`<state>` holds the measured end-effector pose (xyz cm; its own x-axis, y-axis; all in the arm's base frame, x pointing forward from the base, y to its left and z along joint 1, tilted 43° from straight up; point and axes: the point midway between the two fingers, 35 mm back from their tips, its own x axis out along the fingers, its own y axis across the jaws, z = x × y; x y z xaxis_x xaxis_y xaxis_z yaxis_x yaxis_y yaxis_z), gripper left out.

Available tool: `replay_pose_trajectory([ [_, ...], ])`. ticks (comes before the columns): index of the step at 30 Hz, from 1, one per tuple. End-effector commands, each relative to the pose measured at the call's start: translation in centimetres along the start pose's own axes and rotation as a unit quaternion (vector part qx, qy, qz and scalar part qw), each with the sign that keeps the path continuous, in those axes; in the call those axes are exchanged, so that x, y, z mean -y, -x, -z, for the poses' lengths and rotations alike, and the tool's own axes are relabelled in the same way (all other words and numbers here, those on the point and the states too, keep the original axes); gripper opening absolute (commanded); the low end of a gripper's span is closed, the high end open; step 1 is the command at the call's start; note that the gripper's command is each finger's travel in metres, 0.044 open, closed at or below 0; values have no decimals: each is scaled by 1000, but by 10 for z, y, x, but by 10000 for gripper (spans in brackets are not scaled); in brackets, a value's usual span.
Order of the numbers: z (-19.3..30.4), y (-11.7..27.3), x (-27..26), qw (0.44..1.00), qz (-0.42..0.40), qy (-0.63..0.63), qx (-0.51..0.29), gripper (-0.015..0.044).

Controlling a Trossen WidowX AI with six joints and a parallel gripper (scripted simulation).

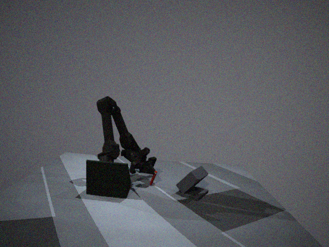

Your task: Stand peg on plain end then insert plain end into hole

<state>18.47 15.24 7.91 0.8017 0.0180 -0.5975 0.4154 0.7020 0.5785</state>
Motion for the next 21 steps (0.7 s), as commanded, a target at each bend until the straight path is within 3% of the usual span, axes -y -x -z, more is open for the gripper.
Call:
replay_pose_trajectory([
  [1, 1, 2, -3, 1000, -1, -2, 16, 49],
  [21, 6, 12, -3, 997, -1, -2, 72, 49],
])
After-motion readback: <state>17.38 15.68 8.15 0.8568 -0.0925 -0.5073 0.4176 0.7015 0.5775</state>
